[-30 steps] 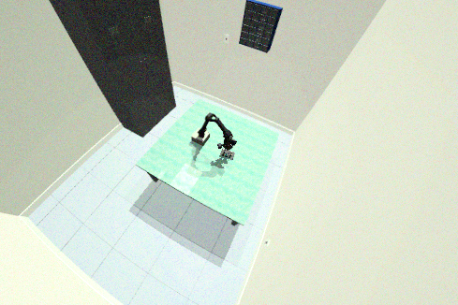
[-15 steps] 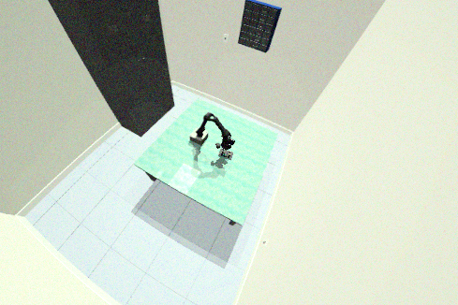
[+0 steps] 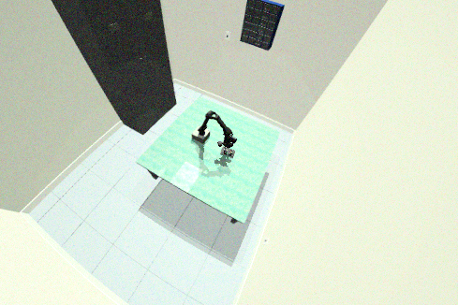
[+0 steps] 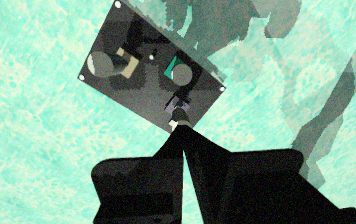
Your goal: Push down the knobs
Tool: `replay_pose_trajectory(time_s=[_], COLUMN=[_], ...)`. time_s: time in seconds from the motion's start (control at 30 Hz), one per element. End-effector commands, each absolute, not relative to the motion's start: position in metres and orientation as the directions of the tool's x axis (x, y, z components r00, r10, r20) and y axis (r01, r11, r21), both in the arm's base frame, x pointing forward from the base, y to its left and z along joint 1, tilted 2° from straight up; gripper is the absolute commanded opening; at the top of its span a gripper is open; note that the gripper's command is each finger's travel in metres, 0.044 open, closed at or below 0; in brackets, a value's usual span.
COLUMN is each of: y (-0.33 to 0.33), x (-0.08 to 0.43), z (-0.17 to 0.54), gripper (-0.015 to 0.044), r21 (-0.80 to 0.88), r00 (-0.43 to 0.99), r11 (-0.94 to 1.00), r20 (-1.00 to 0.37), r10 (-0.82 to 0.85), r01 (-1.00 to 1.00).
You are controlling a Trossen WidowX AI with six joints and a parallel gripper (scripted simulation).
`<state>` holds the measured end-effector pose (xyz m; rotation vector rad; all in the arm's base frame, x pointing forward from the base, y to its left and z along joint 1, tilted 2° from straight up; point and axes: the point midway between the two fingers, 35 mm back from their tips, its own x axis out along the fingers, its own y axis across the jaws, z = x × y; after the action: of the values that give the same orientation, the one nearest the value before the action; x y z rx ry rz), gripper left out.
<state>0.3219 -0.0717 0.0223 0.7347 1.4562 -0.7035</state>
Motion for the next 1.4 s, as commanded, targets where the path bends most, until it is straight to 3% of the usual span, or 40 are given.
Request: replay_pose_trajectory(time_s=[0.0, 1.37], y=[-0.0721, -0.0719], x=[0.3224, 0.3224], z=[0.0152, 0.006], gripper=[0.0, 0.0], r21=[0.011, 0.011], r00=[0.001, 0.0], r11=[0.602, 0.602], r20=[-1.0, -1.0], r10=[0.018, 0.018], r01=[0.798, 0.798])
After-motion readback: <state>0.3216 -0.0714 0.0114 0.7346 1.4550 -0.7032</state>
